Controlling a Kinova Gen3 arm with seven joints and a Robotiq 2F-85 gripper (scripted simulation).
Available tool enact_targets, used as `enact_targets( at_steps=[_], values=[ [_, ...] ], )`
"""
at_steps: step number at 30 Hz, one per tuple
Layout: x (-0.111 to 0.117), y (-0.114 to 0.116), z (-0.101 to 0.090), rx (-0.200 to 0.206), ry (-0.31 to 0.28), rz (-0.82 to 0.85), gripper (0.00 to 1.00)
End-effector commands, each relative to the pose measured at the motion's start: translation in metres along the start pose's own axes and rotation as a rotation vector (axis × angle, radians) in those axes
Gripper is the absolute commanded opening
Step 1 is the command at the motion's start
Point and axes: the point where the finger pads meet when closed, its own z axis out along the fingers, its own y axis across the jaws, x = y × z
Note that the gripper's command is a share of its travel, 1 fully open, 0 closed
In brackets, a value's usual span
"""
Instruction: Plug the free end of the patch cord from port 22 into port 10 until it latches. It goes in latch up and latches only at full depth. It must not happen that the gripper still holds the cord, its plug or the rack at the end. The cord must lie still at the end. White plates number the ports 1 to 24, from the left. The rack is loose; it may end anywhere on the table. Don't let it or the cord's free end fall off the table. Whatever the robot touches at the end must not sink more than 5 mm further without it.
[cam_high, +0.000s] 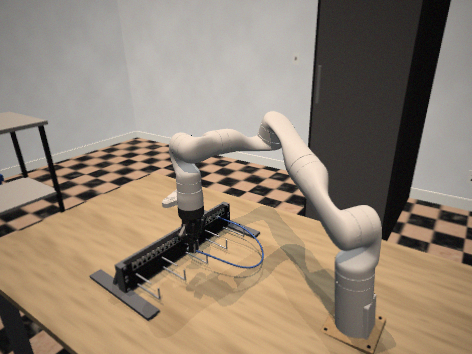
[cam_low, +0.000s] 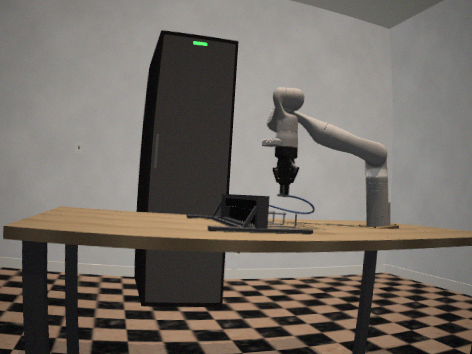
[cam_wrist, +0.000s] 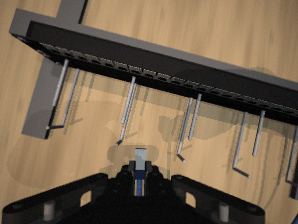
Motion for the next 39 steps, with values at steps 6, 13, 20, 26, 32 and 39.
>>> enact_targets(
  at_steps=[6, 13, 20, 26, 32, 39],
  values=[
    [0.007, 0.011, -0.003, -0.006, -0.004, 0.079, 0.0],
    [0.012, 0.015, -0.004, -0.007, -0.004, 0.123, 0.0],
    [0.015, 0.018, -0.005, -0.007, -0.004, 0.148, 0.0],
    [0.017, 0.021, -0.005, -0.007, -0.004, 0.17, 0.0],
    [0.019, 0.022, -0.006, -0.007, -0.004, 0.182, 0.0],
    [0.02, 0.023, -0.006, -0.007, -0.004, 0.195, 0.0]
  ],
)
